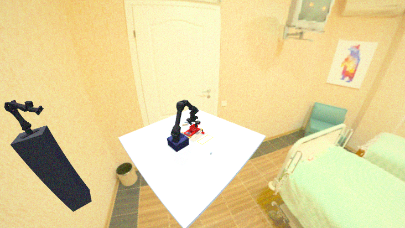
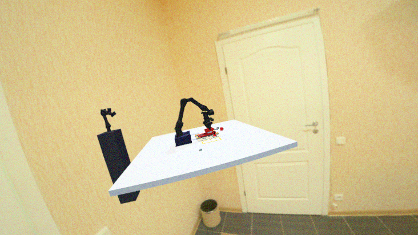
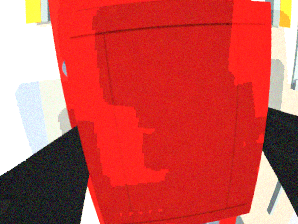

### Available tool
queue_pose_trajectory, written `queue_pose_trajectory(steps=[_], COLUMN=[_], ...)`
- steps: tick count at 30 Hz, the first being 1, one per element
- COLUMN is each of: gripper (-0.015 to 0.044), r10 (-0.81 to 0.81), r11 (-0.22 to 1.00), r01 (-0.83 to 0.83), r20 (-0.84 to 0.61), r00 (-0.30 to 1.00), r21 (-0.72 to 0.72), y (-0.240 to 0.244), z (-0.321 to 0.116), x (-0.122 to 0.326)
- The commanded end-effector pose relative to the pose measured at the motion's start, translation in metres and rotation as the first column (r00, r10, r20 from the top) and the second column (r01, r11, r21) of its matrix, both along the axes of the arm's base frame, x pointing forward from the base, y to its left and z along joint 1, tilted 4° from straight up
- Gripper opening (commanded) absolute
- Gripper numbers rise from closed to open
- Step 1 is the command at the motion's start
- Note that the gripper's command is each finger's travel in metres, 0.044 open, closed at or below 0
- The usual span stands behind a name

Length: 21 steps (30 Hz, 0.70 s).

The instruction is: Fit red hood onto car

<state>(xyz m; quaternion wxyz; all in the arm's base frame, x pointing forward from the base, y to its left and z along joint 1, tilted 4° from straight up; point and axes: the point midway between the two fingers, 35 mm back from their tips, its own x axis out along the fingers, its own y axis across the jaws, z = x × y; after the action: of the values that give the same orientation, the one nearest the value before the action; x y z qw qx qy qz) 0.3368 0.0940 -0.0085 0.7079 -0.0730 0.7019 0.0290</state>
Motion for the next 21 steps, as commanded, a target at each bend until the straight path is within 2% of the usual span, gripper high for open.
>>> queue_pose_trajectory(steps=[1, 21], gripper=[0.0, 0.0], r10=[0.006, 0.006], r11=[1.0, 1.0], r01=[-0.006, -0.006], r20=[0.001, 0.001], r00=[1.0, 1.0], r21=[-0.002, -0.002], y=[-0.0004, -0.0006], z=[-0.0005, -0.0042], x=[0.0004, 0.0004])
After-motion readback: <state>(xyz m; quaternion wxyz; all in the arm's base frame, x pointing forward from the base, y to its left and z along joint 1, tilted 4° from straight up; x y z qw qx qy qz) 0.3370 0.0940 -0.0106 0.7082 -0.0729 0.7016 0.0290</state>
